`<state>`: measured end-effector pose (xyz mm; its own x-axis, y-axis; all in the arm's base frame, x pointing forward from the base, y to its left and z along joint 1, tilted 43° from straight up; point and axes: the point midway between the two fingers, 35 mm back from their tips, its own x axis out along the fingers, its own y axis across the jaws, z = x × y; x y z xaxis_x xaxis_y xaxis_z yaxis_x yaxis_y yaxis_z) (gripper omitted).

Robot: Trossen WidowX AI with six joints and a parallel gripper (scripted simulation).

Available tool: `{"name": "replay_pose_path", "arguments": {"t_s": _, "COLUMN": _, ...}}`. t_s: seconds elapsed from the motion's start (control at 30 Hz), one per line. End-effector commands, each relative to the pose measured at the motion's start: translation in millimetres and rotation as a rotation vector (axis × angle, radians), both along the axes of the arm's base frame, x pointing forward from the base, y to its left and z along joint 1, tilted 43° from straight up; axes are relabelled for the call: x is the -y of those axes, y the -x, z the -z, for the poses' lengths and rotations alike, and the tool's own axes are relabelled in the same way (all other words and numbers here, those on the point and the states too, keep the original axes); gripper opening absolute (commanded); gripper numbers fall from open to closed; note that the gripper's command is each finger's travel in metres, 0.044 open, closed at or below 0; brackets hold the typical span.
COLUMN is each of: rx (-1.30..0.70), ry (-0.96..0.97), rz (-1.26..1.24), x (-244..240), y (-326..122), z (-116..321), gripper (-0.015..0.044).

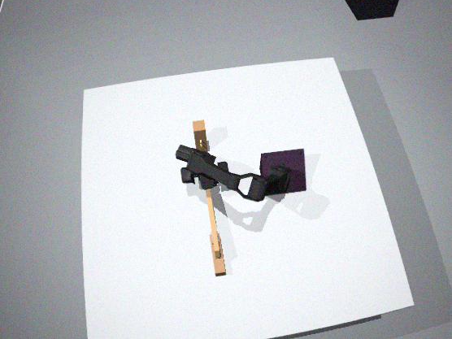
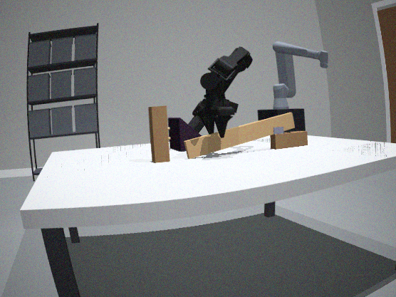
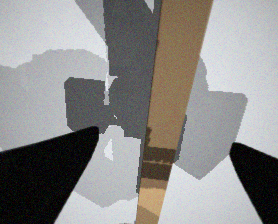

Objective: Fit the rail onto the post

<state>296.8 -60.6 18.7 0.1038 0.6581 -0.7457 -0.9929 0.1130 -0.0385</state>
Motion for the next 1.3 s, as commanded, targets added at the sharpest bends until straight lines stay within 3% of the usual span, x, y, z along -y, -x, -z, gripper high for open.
{"name": "replay_pose_path", "arguments": {"t_s": 0.0, "rx": -0.006, "ry": -0.006, "rz": 0.005, "x": -5, "y": 0, "z": 5, "gripper": 0.0440}}
{"name": "replay_pose_path", "arguments": {"t_s": 0.63, "rx": -0.006, "ry": -0.009, "rz": 0.004, "x": -25, "y": -1, "z": 25, "gripper": 0.0440}}
{"name": "replay_pose_path", "arguments": {"t_s": 1.1, "rx": -0.006, "ry": -0.009, "rz": 0.004, "x": -25, "y": -1, "z": 25, "gripper": 0.0072}}
{"name": "replay_pose_path", "arguments": {"t_s": 1.27, "rx": -0.006, "ry": -0.009, "rz": 0.004, "x": -25, "y": -1, "z": 25, "gripper": 0.0039}}
